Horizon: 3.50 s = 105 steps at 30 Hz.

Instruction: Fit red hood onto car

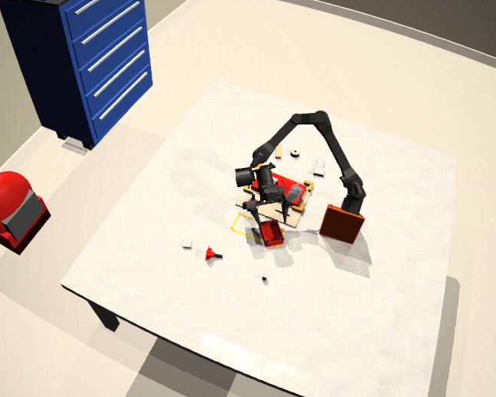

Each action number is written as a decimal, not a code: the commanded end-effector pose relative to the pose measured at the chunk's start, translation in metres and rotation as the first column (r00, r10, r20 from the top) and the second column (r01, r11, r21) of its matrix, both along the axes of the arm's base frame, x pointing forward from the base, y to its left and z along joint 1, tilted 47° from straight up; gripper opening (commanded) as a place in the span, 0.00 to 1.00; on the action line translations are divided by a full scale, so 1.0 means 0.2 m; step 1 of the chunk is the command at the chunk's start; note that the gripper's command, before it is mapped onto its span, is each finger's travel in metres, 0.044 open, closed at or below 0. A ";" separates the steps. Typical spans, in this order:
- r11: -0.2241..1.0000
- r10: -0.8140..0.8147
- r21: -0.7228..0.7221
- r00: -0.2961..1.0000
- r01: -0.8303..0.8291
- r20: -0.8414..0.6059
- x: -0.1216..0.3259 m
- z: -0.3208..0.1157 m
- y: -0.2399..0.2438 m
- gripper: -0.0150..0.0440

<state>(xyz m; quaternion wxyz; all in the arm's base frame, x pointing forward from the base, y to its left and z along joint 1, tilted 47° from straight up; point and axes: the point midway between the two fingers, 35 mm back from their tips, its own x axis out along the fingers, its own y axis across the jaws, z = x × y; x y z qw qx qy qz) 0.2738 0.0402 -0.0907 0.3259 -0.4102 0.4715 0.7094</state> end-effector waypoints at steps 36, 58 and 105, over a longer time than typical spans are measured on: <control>1.000 0.007 -0.003 1.000 -0.007 0.002 -0.01 -0.09 -0.09 1.00; 1.000 0.007 -0.003 1.000 -0.007 0.005 -0.01 -0.13 -0.14 1.00; 1.000 0.000 -0.002 1.000 0.000 0.009 -0.01 -0.18 -0.21 0.91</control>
